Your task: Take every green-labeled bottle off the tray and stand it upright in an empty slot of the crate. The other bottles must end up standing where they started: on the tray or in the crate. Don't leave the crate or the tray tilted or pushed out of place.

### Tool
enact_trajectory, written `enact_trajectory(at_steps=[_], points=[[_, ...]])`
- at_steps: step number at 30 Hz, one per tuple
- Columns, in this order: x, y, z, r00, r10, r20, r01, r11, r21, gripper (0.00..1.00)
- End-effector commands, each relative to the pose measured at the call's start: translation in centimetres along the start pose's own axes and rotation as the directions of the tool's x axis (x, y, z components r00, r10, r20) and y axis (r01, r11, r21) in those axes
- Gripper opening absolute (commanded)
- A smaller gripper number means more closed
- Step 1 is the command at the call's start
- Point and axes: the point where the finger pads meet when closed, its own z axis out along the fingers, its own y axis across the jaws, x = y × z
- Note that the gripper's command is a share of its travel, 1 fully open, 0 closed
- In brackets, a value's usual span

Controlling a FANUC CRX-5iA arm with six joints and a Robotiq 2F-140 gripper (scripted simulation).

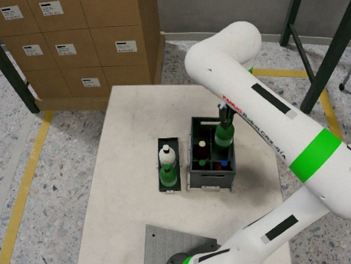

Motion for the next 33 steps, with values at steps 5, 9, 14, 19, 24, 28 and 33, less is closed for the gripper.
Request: enact_trajectory(at_steps=[5, 9, 14, 19, 24, 28, 33], points=[[-0.03, -0.03, -0.09, 1.0, 0.0, 0.001, 0.0, 1.0, 0.002, 0.1], [-0.03, -0.03, -0.07, 1.0, 0.0, 0.001, 0.0, 1.0, 0.002, 0.1], [-0.03, -0.03, -0.04, 1.0, 0.0, 0.001, 0.0, 1.0, 0.002, 0.1], [-0.03, -0.04, -0.01, 1.0, 0.0, 0.001, 0.0, 1.0, 0.002, 0.1], [-0.03, -0.04, 0.07, 1.0, 0.0, 0.001, 0.0, 1.0, 0.002, 0.1], [-0.03, -0.04, 0.14, 1.0, 0.0, 0.001, 0.0, 1.0, 0.002, 0.1], [-0.03, -0.04, 0.27, 1.0, 0.0, 0.001, 0.0, 1.0, 0.002, 0.1]])
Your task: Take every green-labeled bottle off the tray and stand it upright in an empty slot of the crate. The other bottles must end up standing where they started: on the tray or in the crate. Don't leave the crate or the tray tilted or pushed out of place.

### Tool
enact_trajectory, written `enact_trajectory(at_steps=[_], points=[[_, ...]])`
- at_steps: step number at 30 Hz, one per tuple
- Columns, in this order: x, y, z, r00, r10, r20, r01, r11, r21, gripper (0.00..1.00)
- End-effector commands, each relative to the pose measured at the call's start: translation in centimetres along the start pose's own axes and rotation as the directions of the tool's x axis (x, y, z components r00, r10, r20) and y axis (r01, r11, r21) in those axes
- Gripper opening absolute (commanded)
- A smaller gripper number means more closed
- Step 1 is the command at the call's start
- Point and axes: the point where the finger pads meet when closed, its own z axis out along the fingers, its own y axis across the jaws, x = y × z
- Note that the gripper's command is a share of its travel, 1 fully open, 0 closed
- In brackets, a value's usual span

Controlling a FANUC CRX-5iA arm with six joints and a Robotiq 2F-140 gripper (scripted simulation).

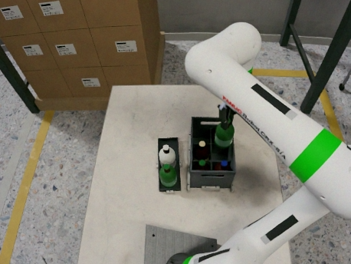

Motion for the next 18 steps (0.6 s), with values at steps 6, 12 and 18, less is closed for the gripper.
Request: enact_trajectory(at_steps=[6, 12, 18], points=[[-0.03, -0.03, 0.09, 1.0, 0.0, 0.001, 0.0, 1.0, 0.002, 0.1], [-0.03, -0.04, 0.32, 1.0, 0.0, 0.001, 0.0, 1.0, 0.002, 0.1], [-0.03, -0.04, 0.59, 1.0, 0.0, 0.001, 0.0, 1.0, 0.002, 0.1]])
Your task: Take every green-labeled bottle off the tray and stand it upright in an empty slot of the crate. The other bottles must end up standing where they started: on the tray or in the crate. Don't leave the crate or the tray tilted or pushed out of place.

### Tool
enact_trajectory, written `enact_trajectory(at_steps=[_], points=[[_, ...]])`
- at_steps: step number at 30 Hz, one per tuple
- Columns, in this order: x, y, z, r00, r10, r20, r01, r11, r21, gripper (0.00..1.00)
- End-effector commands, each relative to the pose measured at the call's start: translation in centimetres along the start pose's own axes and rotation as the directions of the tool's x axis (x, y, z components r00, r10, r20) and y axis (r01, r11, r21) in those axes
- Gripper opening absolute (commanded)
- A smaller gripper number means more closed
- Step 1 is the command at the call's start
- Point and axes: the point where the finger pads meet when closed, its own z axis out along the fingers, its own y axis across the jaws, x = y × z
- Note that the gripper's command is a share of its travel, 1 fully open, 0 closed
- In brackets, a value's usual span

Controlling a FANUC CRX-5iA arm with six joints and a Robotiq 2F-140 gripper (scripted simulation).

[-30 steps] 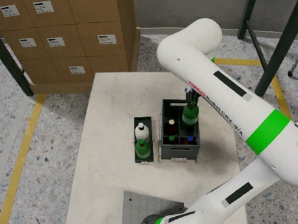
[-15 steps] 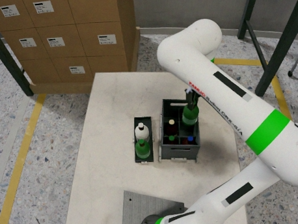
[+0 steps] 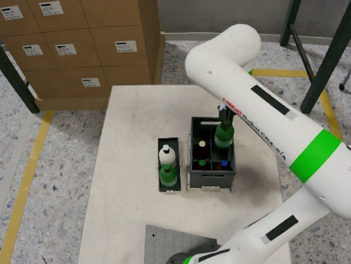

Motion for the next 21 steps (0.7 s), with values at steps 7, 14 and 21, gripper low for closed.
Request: enact_trajectory(at_steps=[7, 14, 21], points=[[0.0, 0.0, 0.3, 1.0, 0.0, 0.001, 0.0, 1.0, 0.002, 0.1], [0.0, 0.0, 0.7, 1.0, 0.0, 0.001, 0.0, 1.0, 0.002, 0.1], [0.0, 0.0, 1.1, 1.0, 0.0, 0.001, 0.0, 1.0, 0.002, 0.1]])
